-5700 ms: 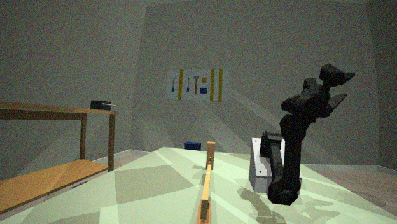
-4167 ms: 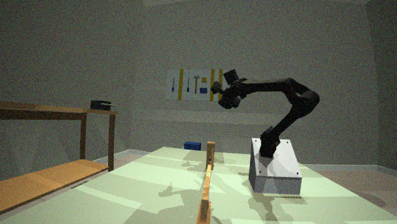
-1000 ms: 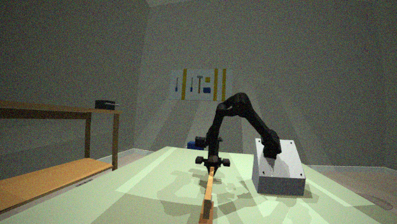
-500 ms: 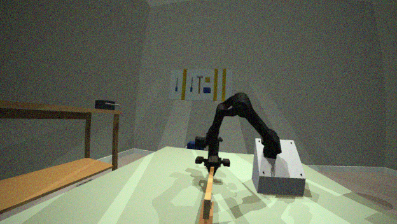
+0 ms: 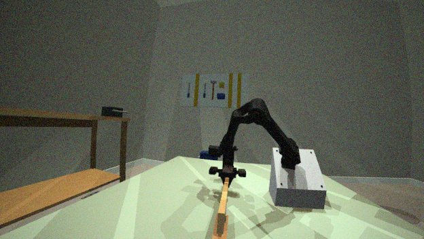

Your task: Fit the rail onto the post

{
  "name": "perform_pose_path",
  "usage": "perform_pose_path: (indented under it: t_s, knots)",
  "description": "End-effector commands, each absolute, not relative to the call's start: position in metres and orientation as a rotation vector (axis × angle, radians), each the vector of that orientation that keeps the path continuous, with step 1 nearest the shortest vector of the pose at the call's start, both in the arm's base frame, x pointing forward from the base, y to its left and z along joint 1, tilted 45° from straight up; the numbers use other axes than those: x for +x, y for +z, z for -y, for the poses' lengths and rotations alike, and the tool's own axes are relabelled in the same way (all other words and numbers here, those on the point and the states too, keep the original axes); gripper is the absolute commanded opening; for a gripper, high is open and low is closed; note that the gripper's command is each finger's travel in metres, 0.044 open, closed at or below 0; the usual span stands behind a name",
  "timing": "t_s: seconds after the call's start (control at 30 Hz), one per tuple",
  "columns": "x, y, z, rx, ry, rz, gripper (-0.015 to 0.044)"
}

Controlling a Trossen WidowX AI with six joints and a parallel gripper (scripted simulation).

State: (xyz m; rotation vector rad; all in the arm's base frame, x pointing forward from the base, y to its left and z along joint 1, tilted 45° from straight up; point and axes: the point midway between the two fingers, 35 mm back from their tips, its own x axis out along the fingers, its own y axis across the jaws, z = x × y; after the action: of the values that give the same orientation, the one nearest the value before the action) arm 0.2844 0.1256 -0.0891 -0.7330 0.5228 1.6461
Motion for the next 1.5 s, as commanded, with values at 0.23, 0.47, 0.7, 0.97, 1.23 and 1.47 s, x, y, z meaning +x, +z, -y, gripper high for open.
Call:
perform_pose_path:
  t_s: [0.23, 0.47, 0.7, 0.97, 1.23, 1.47]
  knots:
    - [0.288, -0.083, -0.121, -0.731, 1.642, -0.512, 0.0000]
    - [0.290, -0.081, -0.119, -0.731, 1.642, -0.512, 0.0000]
    - [0.291, -0.078, -0.116, -0.731, 1.642, -0.512, 0.0000]
    - [0.291, -0.075, -0.113, -0.732, 1.642, -0.512, 0.0000]
    - [0.292, -0.072, -0.111, -0.732, 1.642, -0.512, 0.0000]
    - [0.292, -0.070, -0.108, -0.732, 1.642, -0.512, 0.0000]
